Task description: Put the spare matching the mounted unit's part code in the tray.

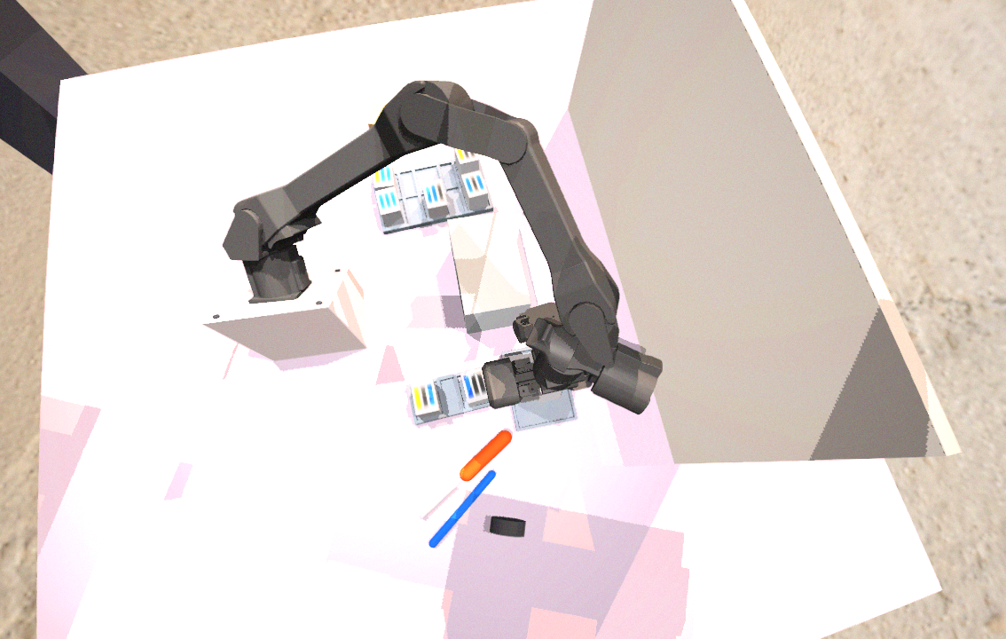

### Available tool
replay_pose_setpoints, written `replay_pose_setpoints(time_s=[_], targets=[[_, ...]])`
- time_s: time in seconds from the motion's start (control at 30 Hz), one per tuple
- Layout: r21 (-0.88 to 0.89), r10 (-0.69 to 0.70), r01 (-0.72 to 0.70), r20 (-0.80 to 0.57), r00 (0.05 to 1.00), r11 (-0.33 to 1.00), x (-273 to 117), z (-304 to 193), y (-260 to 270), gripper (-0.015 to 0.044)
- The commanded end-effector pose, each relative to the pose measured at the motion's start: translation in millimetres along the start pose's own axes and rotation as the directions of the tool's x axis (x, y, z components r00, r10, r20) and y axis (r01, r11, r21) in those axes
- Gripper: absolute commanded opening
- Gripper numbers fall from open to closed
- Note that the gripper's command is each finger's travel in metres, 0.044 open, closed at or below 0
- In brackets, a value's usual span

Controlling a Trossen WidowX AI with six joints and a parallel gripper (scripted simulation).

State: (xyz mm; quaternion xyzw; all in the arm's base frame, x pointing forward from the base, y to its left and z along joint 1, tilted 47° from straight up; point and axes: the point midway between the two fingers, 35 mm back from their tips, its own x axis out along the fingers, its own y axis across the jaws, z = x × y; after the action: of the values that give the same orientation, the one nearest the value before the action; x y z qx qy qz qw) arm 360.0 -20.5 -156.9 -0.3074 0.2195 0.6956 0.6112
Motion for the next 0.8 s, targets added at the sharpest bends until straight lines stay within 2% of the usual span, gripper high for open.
replay_pose_setpoints(time_s=[0.0, 0.5, 0.77], targets=[[0.005, -0.006, 0.006, 0.005, 1.000, 1.000, 4.3, 0.3, 1.0, 0.0000], [0.005, -0.005, 0.005, 0.008, 1.000, 1.000, 20.2, 2.4, 3.9, 0.0000], [-0.001, 0.000, 0.000, 0.003, 1.000, 1.000, 17.2, 2.1, 2.8, 0.0210]])
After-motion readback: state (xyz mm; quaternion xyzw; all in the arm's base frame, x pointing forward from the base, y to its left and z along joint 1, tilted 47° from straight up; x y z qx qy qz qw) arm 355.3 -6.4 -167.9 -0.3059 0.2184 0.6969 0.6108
